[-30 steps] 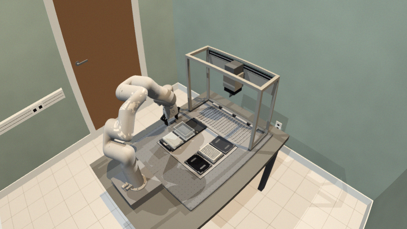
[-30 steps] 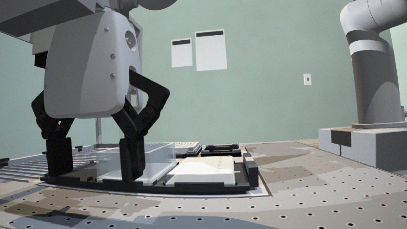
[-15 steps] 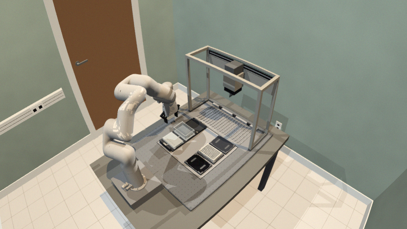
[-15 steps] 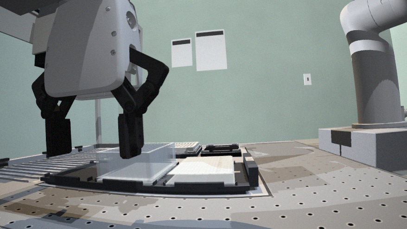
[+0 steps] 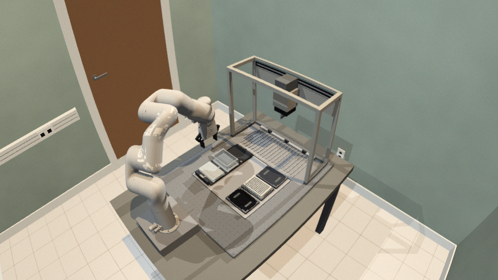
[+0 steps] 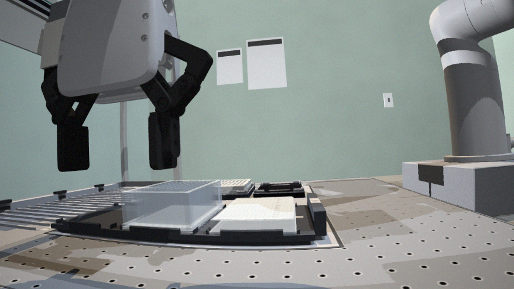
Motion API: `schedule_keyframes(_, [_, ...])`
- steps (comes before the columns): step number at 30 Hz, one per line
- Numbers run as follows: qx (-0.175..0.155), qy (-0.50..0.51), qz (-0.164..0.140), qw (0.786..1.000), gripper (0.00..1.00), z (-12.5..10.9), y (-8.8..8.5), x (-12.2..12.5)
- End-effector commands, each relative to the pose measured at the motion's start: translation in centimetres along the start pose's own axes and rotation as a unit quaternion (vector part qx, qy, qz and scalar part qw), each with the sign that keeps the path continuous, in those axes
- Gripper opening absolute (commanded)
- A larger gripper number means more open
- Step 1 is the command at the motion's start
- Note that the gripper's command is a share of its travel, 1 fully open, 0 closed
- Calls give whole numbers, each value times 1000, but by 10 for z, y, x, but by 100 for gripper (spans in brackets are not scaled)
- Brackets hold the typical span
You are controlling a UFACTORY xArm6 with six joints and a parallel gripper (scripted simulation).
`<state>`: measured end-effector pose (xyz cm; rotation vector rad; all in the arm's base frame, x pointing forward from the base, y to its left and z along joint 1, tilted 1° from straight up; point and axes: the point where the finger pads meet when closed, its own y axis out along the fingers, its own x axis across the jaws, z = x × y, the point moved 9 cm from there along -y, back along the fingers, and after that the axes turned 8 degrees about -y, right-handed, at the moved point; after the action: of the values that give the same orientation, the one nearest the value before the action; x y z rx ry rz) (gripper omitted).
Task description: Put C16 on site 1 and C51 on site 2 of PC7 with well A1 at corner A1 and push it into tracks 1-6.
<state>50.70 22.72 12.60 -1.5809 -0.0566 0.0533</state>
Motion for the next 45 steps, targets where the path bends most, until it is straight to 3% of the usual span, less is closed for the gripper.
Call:
schedule_keyframes(1, [1,0,-2,1000,100,0,-8,1])
schedule_keyframes(23, [1,0,-2,1000,100,0,-42,1])
schedule_keyframes(32, [1,0,-2,1000,100,0,-42,1])
schedule_keyframes(33, [1,17,-2,1000,82,-2,-42,-4])
schedule_keyframes(45, [1,182,-2,983,82,-23,-41,-49])
